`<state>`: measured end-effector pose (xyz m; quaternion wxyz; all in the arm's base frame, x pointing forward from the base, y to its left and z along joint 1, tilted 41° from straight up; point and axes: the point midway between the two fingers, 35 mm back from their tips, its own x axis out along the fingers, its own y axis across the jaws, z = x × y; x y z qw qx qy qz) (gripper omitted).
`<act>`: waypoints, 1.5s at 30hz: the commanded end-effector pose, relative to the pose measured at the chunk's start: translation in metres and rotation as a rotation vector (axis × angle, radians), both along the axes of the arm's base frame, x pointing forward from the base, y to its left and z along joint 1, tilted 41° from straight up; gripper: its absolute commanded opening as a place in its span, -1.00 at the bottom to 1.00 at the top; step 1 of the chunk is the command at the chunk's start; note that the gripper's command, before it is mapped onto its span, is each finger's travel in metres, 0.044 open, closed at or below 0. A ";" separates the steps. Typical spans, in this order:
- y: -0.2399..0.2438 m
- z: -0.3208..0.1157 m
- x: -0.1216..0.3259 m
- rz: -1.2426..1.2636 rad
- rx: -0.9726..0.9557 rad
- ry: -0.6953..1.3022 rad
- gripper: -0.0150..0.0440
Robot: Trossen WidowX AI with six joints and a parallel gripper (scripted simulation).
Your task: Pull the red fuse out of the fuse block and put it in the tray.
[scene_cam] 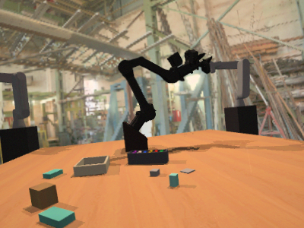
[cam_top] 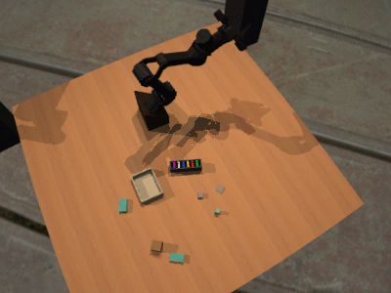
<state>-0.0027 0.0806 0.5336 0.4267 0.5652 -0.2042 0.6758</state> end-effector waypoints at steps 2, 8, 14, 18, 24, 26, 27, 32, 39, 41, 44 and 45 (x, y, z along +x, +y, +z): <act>0.005 -0.001 0.000 -0.013 -0.017 -0.007 0.23; 0.075 -0.017 0.010 -0.185 -0.262 -0.083 -0.24; 0.147 -0.054 0.055 -0.371 -0.572 -0.115 -0.24; 0.179 -0.087 0.098 -0.470 -0.775 -0.099 -0.24; 0.198 -0.143 0.173 -0.598 -1.060 -0.018 -0.24; 0.196 -0.163 0.199 -0.633 -1.151 0.022 -0.24; 0.194 -0.173 0.212 -0.649 -1.195 0.044 -0.24; 0.179 -0.223 0.262 -0.667 -1.397 0.160 -0.24; 0.129 -0.313 0.323 -0.578 -1.693 0.435 -0.24; 0.108 -0.338 0.334 -0.533 -1.756 0.538 -0.24; 0.071 -0.374 0.347 -0.448 -1.826 0.720 -0.24; 0.059 -0.385 0.349 -0.415 -1.842 0.783 -0.24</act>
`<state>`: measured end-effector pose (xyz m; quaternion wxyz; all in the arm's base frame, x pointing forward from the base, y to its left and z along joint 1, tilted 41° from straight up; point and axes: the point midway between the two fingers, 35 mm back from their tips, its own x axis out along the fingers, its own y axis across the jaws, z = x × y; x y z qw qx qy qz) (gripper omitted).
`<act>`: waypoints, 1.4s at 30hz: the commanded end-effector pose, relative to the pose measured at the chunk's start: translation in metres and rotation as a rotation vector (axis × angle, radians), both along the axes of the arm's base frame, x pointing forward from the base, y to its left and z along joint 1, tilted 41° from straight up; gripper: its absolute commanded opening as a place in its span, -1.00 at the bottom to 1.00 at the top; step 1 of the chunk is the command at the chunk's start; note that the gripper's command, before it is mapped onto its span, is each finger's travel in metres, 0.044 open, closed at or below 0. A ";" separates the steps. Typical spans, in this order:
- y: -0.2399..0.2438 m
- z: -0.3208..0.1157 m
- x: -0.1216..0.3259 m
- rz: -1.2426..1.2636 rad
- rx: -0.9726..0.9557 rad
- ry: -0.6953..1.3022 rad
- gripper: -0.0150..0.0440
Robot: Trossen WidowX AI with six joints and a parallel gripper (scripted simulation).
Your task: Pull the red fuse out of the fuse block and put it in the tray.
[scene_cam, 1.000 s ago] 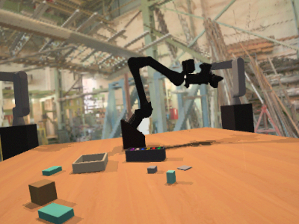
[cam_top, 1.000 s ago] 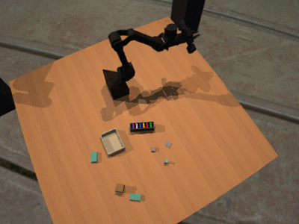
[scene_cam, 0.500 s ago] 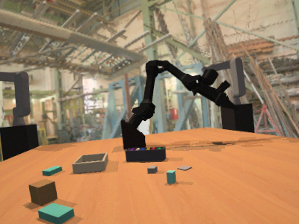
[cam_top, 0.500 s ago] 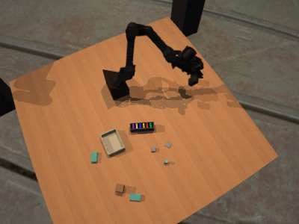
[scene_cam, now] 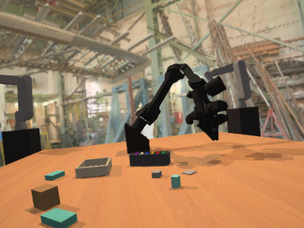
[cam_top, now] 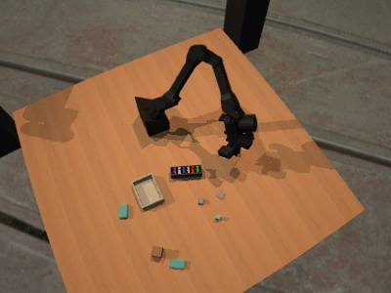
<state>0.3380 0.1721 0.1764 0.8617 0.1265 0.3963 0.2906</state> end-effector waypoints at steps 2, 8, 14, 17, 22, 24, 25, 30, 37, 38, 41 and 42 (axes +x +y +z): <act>-0.057 -0.049 0.010 -0.109 -0.015 0.258 -0.24; -0.128 -0.106 -0.007 -0.257 0.081 0.650 -0.24; -0.165 -0.127 -0.028 -0.356 0.230 0.898 -0.24; -0.162 -0.125 -0.029 -0.356 0.230 0.898 -0.24; -0.161 -0.127 -0.029 -0.356 0.230 0.898 -0.24; -0.159 -0.128 -0.028 -0.356 0.230 0.898 -0.24; -0.159 -0.129 -0.028 -0.356 0.230 0.898 -0.24; -0.156 -0.133 -0.028 -0.356 0.230 0.898 -0.24; -0.151 -0.138 -0.027 -0.356 0.230 0.898 -0.24; -0.150 -0.139 -0.027 -0.356 0.230 0.898 -0.24; -0.148 -0.141 -0.027 -0.356 0.230 0.898 -0.24; -0.148 -0.141 -0.027 -0.356 0.230 0.898 -0.24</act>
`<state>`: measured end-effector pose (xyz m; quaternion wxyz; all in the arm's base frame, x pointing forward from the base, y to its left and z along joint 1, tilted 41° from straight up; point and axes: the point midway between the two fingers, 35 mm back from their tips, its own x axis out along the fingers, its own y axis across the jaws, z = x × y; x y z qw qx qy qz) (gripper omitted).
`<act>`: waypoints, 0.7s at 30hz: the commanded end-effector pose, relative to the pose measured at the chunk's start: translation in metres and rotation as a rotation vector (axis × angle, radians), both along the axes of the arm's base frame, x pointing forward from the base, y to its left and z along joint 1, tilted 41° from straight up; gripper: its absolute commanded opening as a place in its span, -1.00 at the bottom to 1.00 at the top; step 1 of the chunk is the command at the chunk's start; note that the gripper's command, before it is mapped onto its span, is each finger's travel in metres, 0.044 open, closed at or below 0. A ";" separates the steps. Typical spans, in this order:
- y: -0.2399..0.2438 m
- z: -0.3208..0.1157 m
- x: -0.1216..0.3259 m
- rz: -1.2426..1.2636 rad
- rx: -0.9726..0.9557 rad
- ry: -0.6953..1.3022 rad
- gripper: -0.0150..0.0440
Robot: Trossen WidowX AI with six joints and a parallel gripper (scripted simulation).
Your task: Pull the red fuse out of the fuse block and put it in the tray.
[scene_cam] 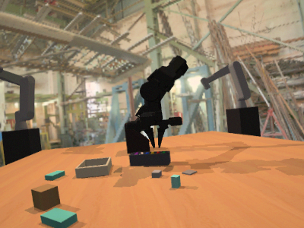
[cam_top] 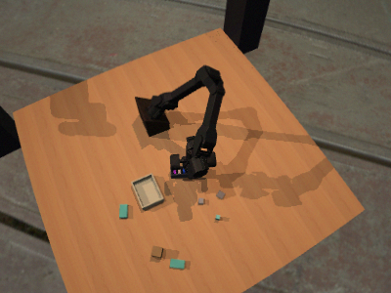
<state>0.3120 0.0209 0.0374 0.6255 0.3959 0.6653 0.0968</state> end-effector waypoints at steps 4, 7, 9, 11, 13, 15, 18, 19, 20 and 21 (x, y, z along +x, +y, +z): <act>0.006 -0.005 -0.001 -0.003 0.007 0.005 -0.24; 0.008 -0.007 0.000 -0.003 0.008 0.005 -0.24; 0.009 -0.008 0.000 -0.003 0.008 0.004 -0.24; 0.010 -0.009 0.000 -0.002 0.008 0.004 -0.24; 0.010 -0.009 0.000 -0.002 0.008 0.004 -0.24; 0.010 -0.009 0.000 -0.002 0.008 0.004 -0.24; 0.010 -0.009 0.000 -0.002 0.008 0.004 -0.24; 0.010 -0.009 0.000 -0.002 0.008 0.004 -0.24; 0.010 -0.009 0.000 -0.002 0.008 0.004 -0.24; 0.010 -0.009 0.000 -0.002 0.008 0.004 -0.24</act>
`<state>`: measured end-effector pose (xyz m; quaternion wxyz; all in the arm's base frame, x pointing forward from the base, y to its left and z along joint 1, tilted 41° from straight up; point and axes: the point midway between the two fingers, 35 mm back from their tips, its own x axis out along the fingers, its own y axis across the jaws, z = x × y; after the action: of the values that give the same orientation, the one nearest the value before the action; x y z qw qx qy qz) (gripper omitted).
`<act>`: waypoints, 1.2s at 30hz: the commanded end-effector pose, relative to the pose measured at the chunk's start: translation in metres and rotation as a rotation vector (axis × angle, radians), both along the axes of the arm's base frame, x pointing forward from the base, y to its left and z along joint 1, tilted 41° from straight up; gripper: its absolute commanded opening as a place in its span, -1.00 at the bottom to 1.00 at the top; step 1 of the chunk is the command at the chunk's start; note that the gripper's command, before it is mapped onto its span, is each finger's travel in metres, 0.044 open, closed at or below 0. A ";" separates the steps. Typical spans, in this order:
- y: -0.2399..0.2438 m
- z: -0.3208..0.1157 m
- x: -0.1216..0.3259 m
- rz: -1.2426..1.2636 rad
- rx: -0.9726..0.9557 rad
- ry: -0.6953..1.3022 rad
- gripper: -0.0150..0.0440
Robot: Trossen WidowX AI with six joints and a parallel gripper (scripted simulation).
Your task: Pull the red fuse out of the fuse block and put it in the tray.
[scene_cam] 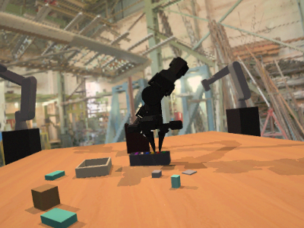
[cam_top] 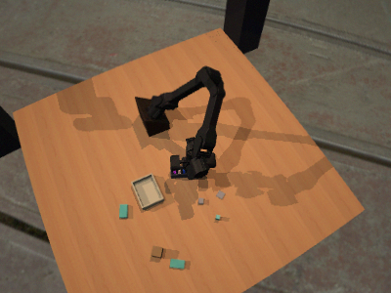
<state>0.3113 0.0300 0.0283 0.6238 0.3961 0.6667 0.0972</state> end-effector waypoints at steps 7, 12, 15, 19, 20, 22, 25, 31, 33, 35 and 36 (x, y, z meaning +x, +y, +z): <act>0.003 -0.003 0.001 -0.004 0.006 0.001 -0.24; 0.006 -0.006 0.001 -0.004 0.006 0.001 -0.24; 0.007 -0.007 0.001 -0.004 0.006 0.001 -0.24; 0.006 -0.007 0.001 0.000 0.000 -0.002 -0.26; 0.006 -0.007 0.001 0.000 0.000 -0.002 -0.29; 0.006 -0.007 0.001 0.000 0.000 -0.002 -0.33; 0.006 -0.007 0.001 0.000 0.000 -0.002 -0.40; 0.006 -0.007 0.001 0.000 0.000 -0.002 -0.49; 0.006 -0.007 0.001 0.000 0.000 -0.002 -0.49; 0.005 -0.006 0.001 0.000 0.000 -0.002 -0.49; 0.005 -0.006 0.001 0.000 0.000 -0.002 -0.49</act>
<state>0.3126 0.0362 0.0215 0.6240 0.3963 0.6664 0.0973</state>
